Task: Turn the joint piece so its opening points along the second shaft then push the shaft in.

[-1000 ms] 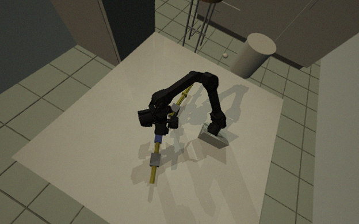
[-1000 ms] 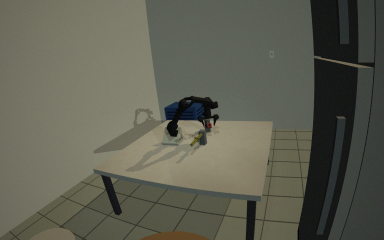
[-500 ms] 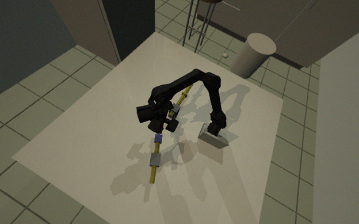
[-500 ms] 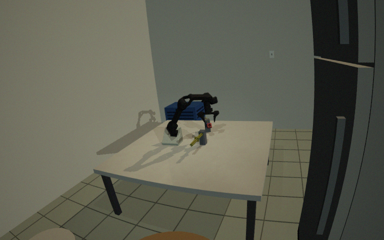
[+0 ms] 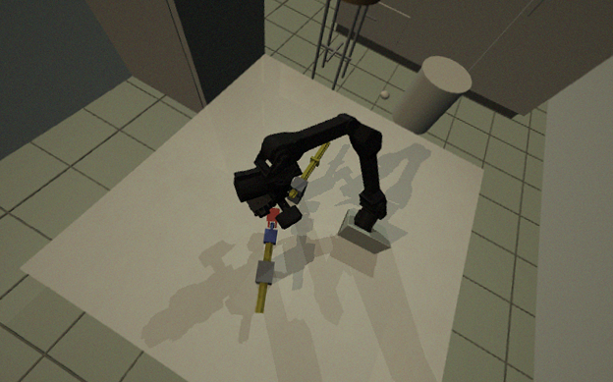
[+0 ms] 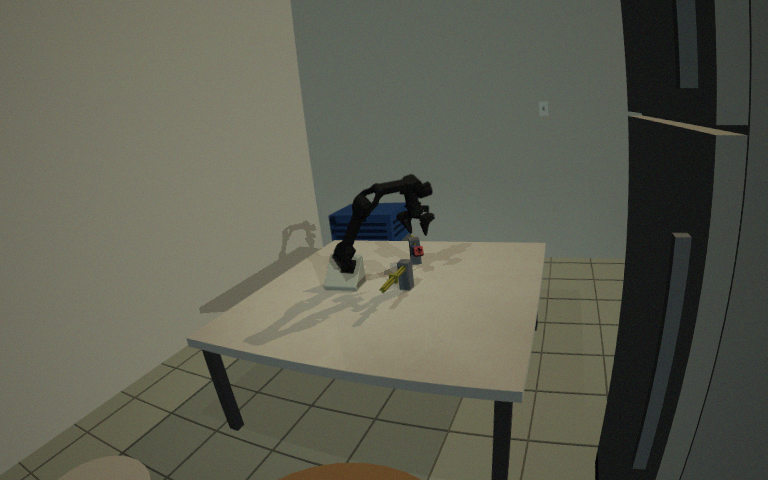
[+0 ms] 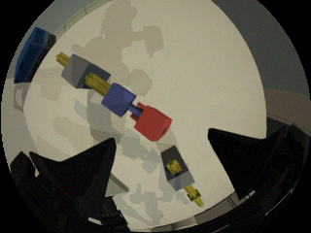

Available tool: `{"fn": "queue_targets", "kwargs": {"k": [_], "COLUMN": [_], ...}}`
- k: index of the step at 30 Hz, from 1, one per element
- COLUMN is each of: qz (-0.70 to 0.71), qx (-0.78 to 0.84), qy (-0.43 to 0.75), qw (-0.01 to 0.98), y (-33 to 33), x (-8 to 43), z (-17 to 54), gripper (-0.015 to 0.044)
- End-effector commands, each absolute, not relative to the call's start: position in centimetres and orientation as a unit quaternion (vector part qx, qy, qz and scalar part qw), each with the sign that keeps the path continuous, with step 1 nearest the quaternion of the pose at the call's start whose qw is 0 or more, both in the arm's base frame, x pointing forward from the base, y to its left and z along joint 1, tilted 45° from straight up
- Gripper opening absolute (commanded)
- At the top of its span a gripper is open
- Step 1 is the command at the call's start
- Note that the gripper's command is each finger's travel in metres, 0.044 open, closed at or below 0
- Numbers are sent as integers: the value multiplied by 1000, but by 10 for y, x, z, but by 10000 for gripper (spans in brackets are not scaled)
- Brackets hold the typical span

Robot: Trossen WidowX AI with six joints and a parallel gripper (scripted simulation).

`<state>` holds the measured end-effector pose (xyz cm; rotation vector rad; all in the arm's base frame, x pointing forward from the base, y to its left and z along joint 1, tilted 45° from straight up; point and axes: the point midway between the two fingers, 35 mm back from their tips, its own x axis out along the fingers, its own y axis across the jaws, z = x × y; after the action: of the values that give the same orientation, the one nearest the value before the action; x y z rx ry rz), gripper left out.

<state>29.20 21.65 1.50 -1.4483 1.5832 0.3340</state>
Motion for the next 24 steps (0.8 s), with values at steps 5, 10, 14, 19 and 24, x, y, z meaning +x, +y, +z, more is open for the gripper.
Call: {"fn": "queue_targets", "kwargs": {"k": [5, 10, 14, 19, 24], "qz": [52, 0, -26, -26, -33], "qx": [-517, -467, -441, -441, -451], "qy": [655, 654, 652, 652, 659], "qw": [549, 595, 616, 616, 601], "y": [233, 242, 246, 246, 196], "x": [286, 282, 280, 280, 312], "z": [35, 47, 53, 53, 76], "gripper": [440, 440, 440, 440, 440]}}
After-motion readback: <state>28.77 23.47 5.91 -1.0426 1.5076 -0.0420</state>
